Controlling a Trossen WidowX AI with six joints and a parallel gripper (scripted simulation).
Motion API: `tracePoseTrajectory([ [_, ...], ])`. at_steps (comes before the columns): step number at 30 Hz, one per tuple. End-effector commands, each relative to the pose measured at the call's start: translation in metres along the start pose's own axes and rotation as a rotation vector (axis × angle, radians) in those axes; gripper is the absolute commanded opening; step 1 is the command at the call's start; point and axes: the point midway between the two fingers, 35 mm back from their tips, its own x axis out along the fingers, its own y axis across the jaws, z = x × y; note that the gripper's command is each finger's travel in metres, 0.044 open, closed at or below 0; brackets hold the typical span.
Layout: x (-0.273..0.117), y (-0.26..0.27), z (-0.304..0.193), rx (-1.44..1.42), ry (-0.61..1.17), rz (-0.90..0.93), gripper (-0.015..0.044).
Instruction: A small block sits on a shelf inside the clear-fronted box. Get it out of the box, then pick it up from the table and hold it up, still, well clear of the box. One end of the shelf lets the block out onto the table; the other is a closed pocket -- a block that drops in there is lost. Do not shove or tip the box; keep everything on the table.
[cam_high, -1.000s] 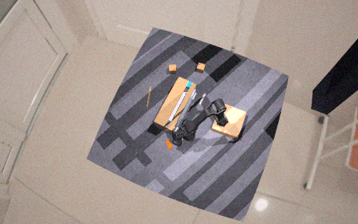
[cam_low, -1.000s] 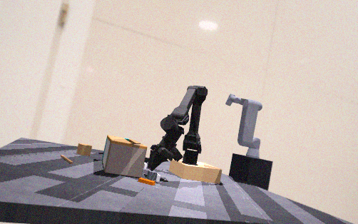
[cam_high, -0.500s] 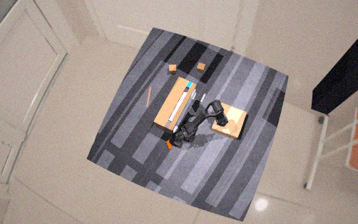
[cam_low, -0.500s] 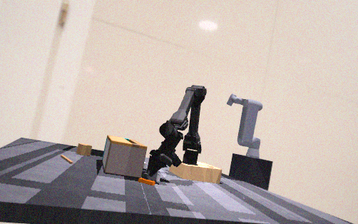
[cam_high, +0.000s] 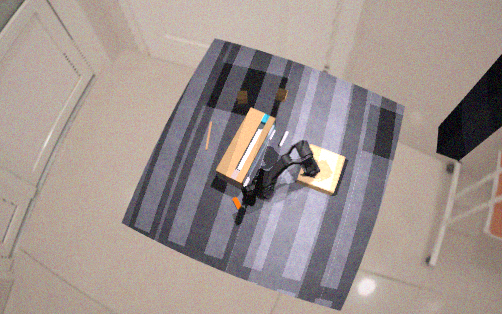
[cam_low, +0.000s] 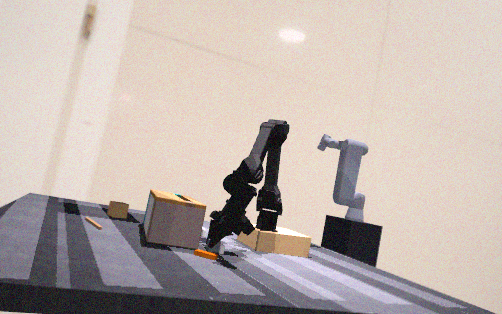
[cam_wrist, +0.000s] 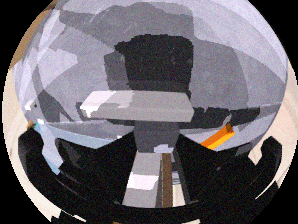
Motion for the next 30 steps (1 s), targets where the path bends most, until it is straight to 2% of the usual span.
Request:
tracePoseTrajectory([
  [1,-0.014,-0.002,-0.008,-0.002,0.002,-0.005,0.0000],
  [8,-0.052,-0.001,-0.024,0.003,0.005,-0.008,0.0000],
  [14,-0.058,0.000,-0.026,-0.008,0.003,-0.014,0.0000],
  [30,-0.110,0.029,-0.045,-0.298,0.006,-0.158,0.0000],
])
